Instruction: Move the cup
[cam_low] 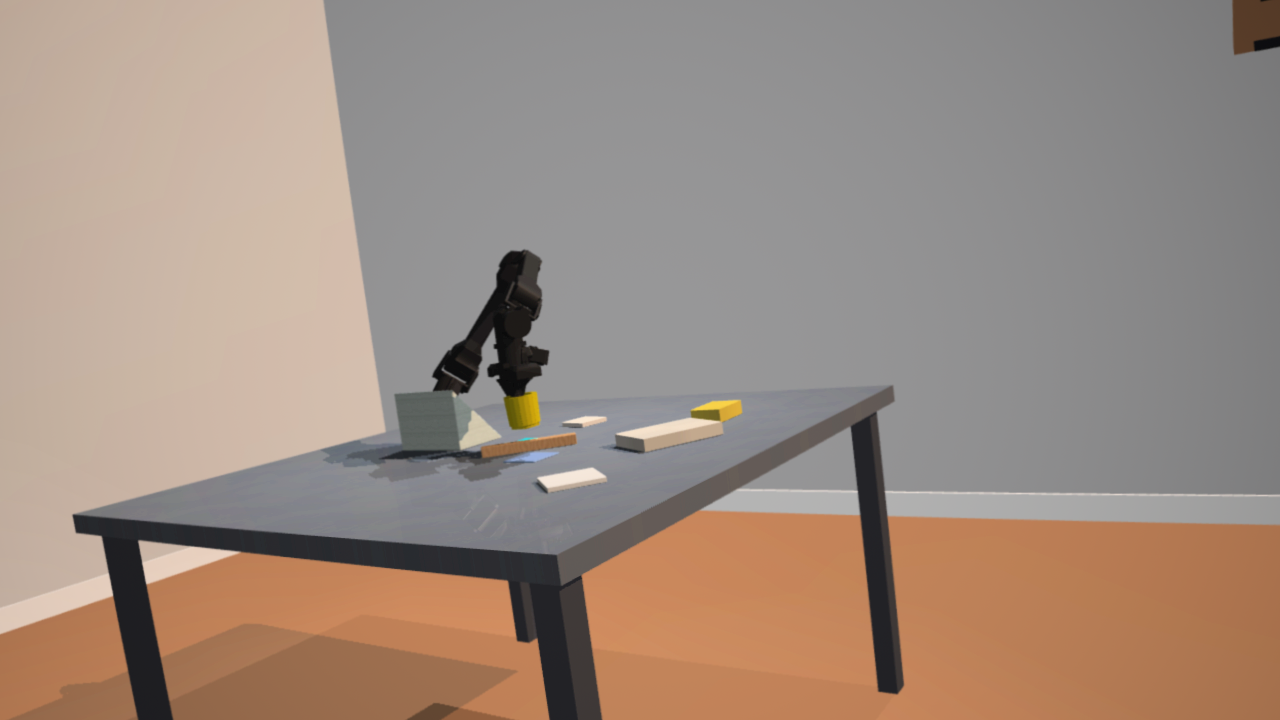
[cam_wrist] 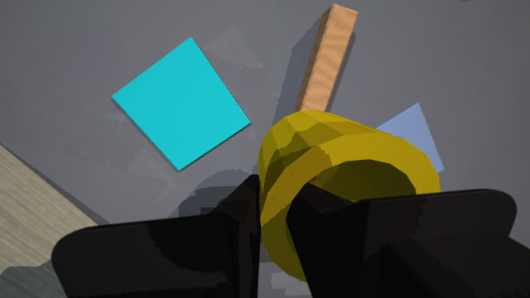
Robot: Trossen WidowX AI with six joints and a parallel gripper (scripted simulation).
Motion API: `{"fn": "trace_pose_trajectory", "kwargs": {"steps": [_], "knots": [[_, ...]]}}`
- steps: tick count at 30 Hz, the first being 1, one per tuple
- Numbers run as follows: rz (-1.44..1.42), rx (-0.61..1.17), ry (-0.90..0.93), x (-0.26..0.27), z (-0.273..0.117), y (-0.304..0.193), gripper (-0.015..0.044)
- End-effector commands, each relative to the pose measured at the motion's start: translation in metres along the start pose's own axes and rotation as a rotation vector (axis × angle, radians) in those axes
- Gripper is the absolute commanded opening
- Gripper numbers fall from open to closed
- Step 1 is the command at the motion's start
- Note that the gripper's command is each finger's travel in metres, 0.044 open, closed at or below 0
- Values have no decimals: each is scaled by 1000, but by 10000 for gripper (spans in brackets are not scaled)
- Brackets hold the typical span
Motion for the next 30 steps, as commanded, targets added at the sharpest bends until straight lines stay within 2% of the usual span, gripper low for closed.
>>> {"fn": "trace_pose_trajectory", "kwargs": {"steps": [1, 30], "knots": [[2, -5, -2, 8, 0, 3, 0], [3, -6, 0, 58, -2, 16, 0]]}}
Point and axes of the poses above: the point midway between the two fingers, 35 mm back from their tips, its own z axis out along the fingers, its own x axis across the jaws, y = z × x, the point moved 2 cm from there along -z, back along the fingers, and after that the axes turned 4 degrees about z, right-handed, at the moved point
